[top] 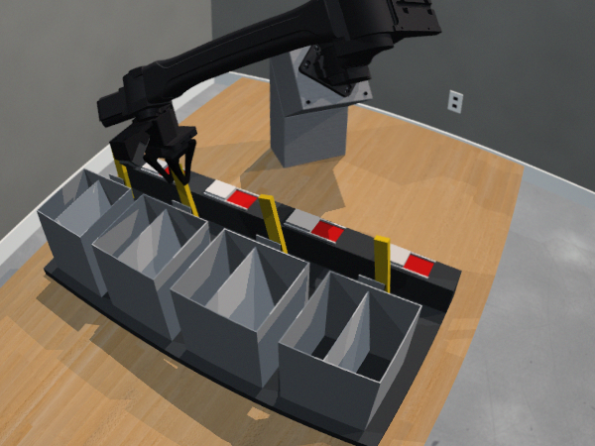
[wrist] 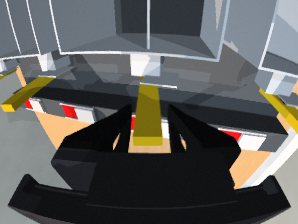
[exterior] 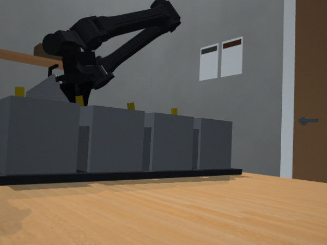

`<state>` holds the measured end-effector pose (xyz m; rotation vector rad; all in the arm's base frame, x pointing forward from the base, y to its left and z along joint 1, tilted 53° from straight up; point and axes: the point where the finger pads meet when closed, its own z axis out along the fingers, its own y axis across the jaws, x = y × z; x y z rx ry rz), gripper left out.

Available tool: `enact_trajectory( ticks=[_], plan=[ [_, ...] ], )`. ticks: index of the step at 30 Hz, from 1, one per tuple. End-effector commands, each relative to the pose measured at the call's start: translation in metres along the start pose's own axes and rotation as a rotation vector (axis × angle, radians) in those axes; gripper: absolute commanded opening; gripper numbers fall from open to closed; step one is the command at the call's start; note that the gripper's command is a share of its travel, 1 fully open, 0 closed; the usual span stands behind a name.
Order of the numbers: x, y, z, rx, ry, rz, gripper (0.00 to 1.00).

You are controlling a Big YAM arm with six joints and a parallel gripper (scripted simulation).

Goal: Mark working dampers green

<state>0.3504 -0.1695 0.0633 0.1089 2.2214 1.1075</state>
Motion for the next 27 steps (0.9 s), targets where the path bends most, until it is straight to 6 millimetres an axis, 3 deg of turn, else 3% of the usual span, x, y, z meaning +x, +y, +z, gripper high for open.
enact_trajectory(
  ticks=[1, 10, 11, 27],
  plan=[
    [-0.0009, 0.0069, 0.0042, -0.003, 0.005, -0.018, 0.36],
    [-0.0009, 0.0069, 0.0042, -0.003, 0.005, -0.018, 0.36],
    [-0.0009, 0.0069, 0.0042, -0.003, 0.005, -0.018, 0.17],
    [-0.0004, 0.006, 0.0036, -0.001, 0.005, -0.016, 0.17]
  ],
)
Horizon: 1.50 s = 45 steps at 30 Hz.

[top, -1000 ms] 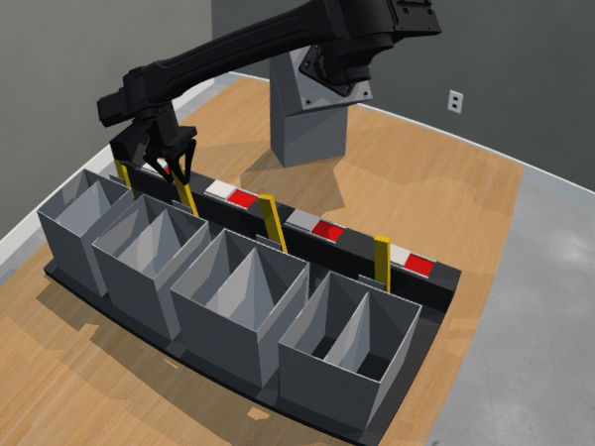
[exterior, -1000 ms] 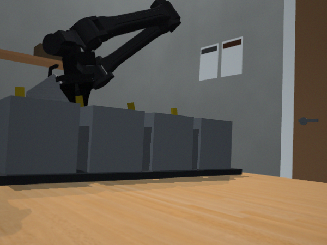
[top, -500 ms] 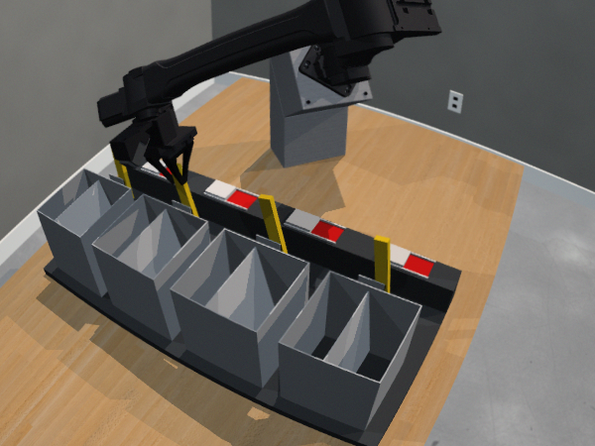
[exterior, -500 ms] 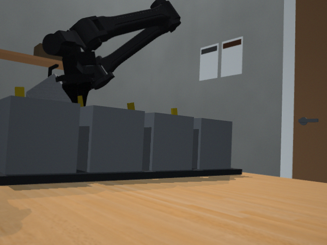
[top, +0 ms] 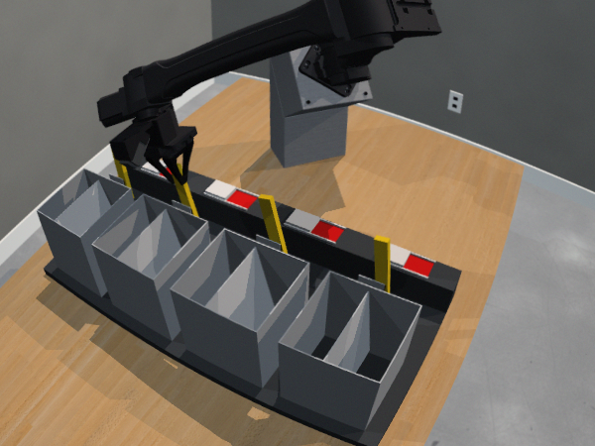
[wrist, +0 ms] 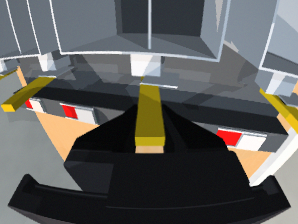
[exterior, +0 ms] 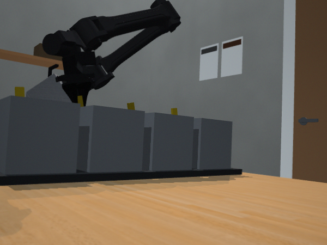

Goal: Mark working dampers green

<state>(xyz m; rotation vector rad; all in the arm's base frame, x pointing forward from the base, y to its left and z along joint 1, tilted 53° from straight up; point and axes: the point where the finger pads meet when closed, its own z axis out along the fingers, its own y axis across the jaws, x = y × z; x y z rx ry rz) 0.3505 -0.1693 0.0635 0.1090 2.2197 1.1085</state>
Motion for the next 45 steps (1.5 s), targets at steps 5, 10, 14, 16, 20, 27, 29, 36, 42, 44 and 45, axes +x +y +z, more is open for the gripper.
enact_trajectory(
  ticks=[5, 10, 14, 16, 20, 27, 29, 36, 42, 44, 45],
  plan=[
    [0.0, 0.006, 0.003, 0.0, 0.006, -0.016, 0.17],
    [0.0, 0.006, 0.003, 0.0, 0.006, -0.016, 0.17],
    [0.0, 0.006, 0.003, 0.0, 0.006, -0.016, 0.17],
    [0.0, 0.006, 0.003, 0.0, 0.006, -0.016, 0.17],
    [-0.001, 0.006, 0.003, 0.001, 0.006, -0.017, 0.17],
    [-0.001, 0.007, 0.004, 0.01, 0.009, -0.016, 0.17],
    [-0.001, 0.008, 0.004, 0.016, 0.009, -0.016, 0.17],
    [-0.001, 0.012, 0.004, 0.056, 0.008, -0.016, 0.17],
    [-0.001, 0.015, 0.004, 0.088, 0.007, -0.016, 0.17],
    [-0.001, 0.016, 0.004, 0.105, 0.006, -0.016, 0.17],
    [-0.001, 0.017, 0.005, 0.114, 0.006, -0.016, 0.17]
  ],
)
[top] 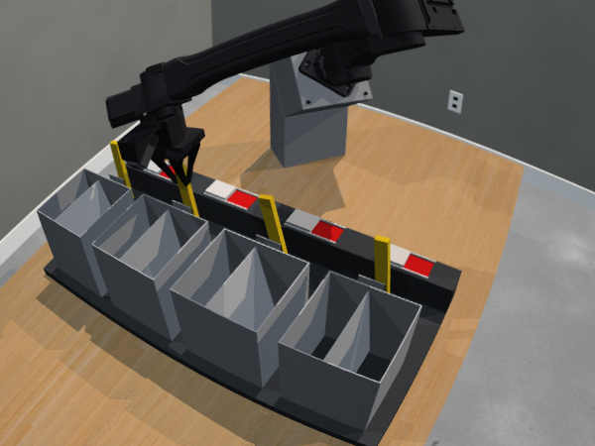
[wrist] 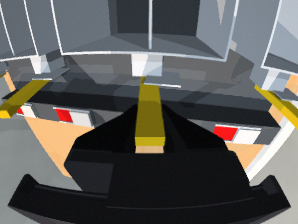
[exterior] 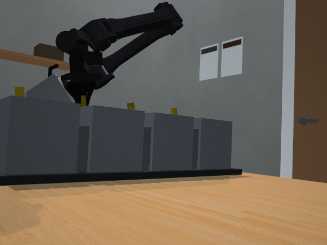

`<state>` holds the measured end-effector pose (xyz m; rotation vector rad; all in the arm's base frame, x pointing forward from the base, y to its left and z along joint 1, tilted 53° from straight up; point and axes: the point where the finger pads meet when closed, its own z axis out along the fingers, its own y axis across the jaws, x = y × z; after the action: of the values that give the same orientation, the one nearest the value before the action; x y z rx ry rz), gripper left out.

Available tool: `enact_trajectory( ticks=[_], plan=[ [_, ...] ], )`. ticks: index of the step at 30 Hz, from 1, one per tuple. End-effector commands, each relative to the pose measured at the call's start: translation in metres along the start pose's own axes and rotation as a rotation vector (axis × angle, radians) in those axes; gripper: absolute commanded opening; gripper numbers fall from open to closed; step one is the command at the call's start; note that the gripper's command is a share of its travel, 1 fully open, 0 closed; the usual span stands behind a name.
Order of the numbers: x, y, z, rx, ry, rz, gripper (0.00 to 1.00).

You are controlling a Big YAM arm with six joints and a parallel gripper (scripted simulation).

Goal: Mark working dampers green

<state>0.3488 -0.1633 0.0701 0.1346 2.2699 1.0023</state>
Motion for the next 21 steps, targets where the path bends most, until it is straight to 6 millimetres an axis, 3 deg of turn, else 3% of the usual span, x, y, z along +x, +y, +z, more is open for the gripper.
enact_trajectory(
  ticks=[1, 21],
  plan=[
    [-0.0012, 0.0095, 0.0035, 0.031, 0.004, -0.006, 0.17],
    [-0.0016, 0.0177, 0.0039, 0.112, 0.001, -0.006, 0.17]
  ],
)
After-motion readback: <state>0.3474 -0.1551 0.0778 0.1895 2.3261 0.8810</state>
